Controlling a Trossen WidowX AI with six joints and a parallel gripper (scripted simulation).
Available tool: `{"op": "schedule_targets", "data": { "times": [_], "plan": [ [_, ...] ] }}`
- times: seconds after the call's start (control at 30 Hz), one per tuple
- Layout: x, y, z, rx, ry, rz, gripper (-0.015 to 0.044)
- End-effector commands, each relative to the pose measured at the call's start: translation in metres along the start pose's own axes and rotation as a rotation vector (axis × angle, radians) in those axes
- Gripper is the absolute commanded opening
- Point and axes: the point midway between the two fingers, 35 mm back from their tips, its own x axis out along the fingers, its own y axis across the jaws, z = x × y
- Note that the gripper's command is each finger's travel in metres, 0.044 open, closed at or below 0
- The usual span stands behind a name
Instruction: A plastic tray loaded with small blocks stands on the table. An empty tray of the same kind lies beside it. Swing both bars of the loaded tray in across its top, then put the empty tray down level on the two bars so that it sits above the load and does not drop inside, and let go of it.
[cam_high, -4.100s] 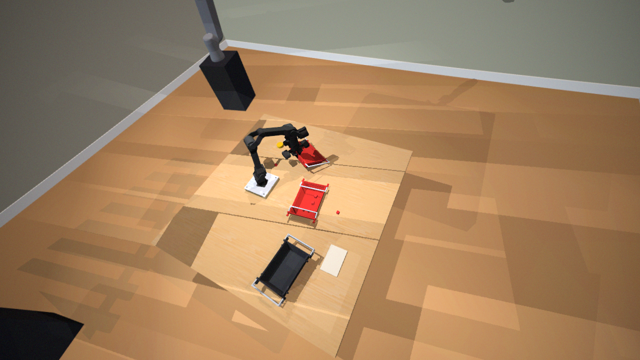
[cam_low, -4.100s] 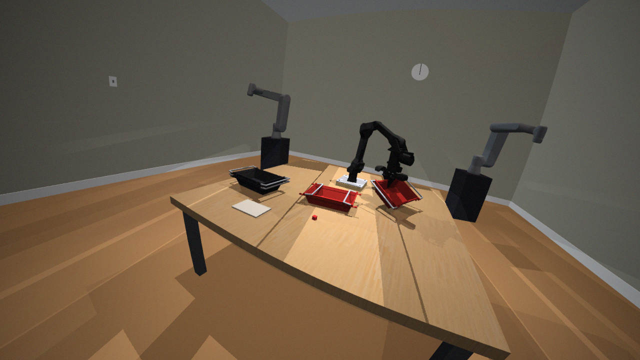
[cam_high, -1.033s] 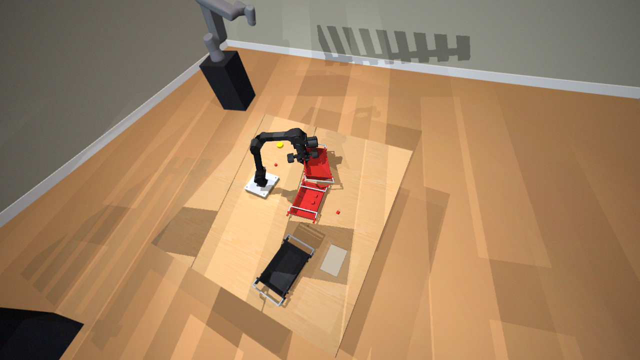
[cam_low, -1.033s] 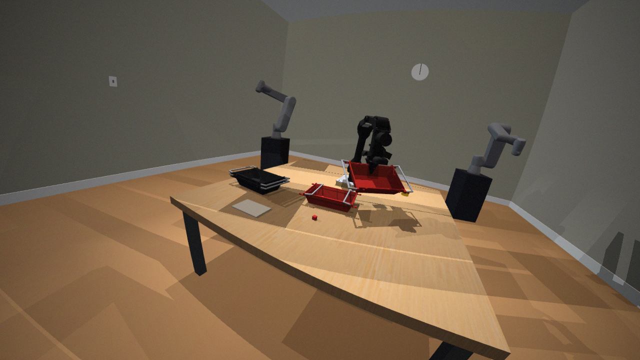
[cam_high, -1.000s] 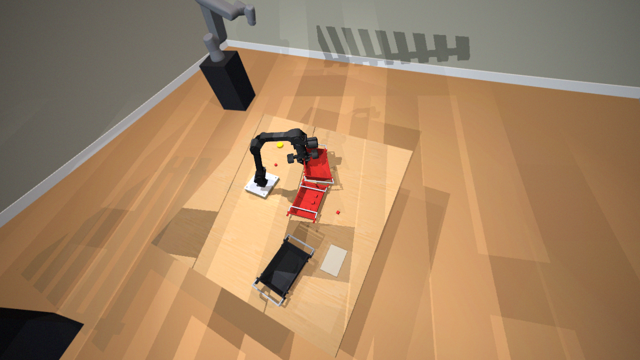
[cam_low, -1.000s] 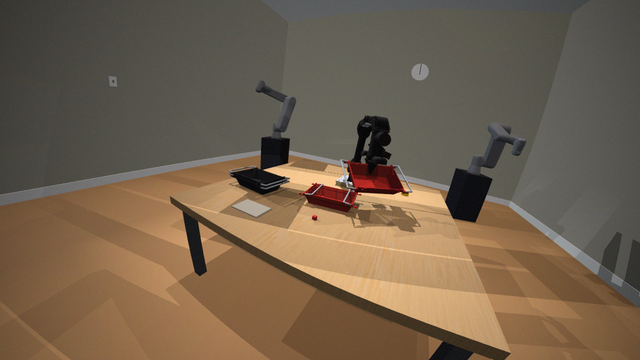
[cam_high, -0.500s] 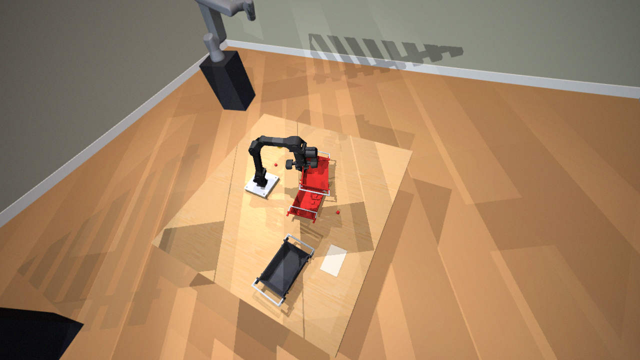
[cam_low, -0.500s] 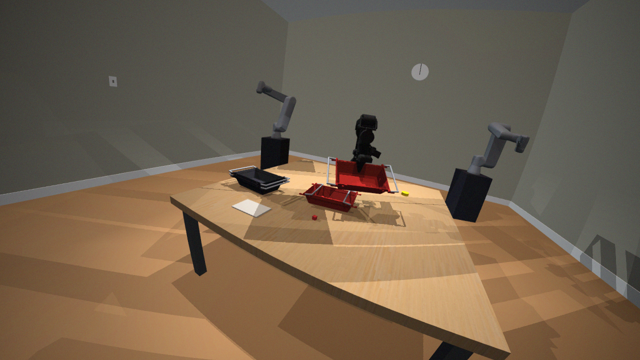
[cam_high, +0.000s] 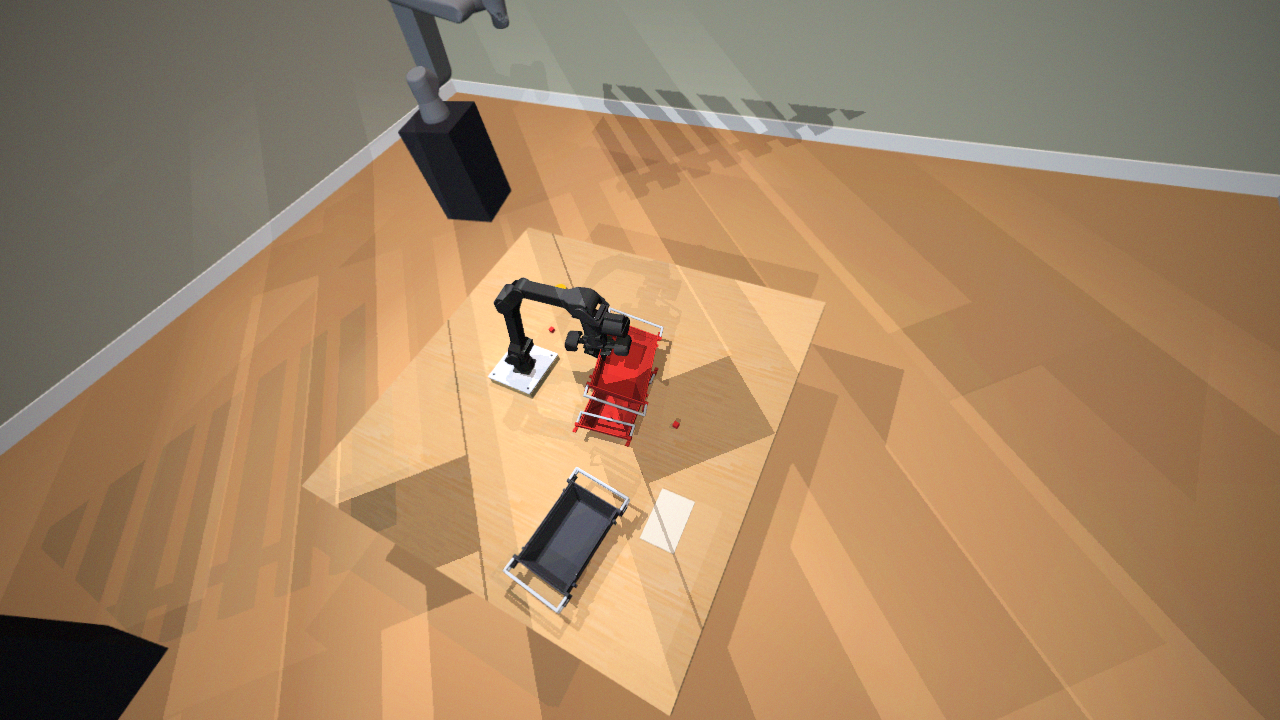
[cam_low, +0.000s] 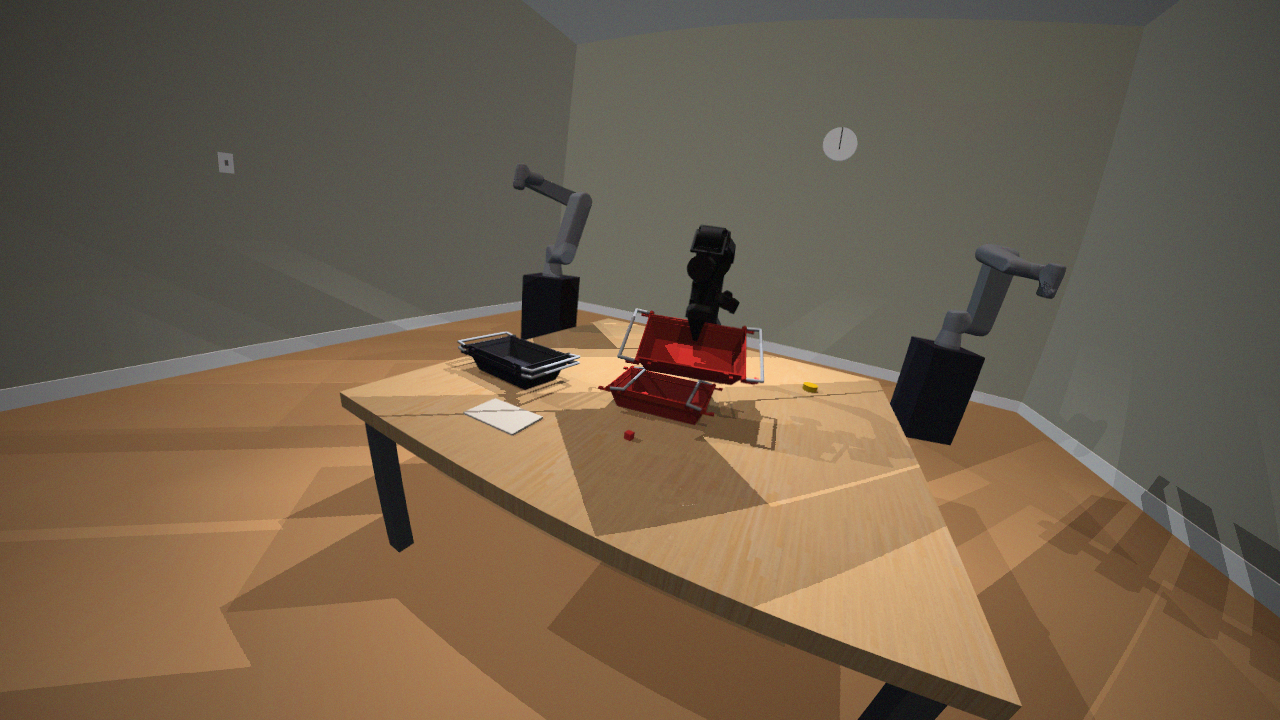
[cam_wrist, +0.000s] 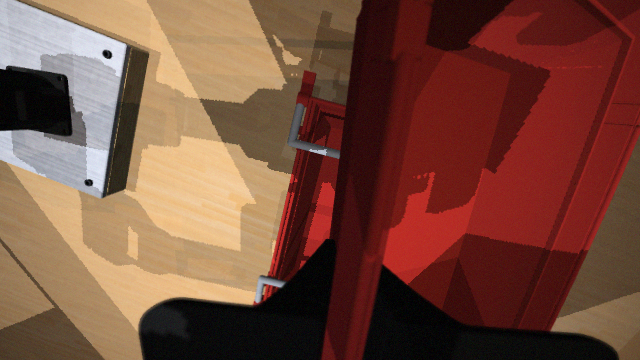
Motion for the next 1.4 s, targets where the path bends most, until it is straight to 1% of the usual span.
{"op": "schedule_targets", "data": {
  "times": [0.0, 0.37, 1.37],
  "plan": [
    [-0.003, 0.000, -0.013, 0.033, -0.004, -0.013, 0.0000],
    [-0.003, 0.009, -0.051, 0.145, -0.001, -0.013, 0.0000],
    [-0.003, 0.010, -0.052, 0.147, -0.001, -0.013, 0.0000]
  ]
}}
